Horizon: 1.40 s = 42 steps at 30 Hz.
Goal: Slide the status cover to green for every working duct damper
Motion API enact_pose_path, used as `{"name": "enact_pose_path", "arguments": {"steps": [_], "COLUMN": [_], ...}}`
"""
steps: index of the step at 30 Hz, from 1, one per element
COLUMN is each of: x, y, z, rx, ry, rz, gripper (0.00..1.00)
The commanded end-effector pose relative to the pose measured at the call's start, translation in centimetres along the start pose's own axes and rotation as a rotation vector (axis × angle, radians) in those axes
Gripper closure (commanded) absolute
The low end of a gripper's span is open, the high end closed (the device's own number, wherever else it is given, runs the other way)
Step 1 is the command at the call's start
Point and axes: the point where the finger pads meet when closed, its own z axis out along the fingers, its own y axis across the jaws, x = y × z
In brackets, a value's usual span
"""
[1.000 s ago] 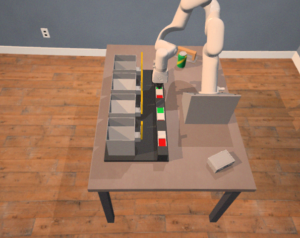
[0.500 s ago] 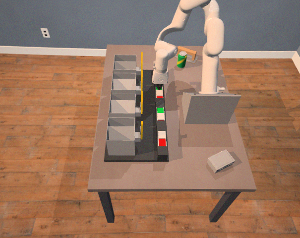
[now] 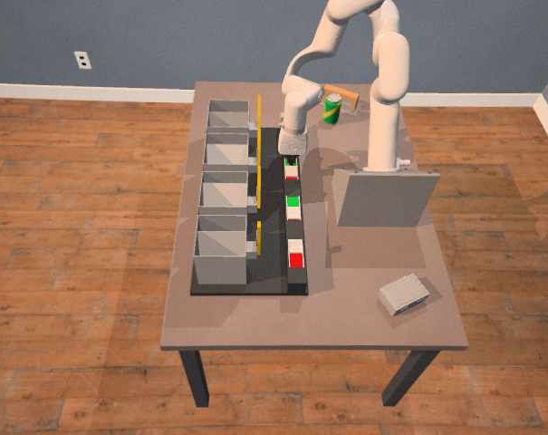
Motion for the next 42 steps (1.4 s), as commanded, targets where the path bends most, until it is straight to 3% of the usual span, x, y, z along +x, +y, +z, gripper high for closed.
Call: {"name": "enact_pose_path", "arguments": {"steps": [1,42], "x": [-0.10,-0.76], "y": [-0.10,-0.10], "z": [-0.06,-0.06], "rx": [0.002,0.002], "ry": [-0.001,0.000], "rz": [0.001,0.001], "gripper": [1.00,1.00]}}
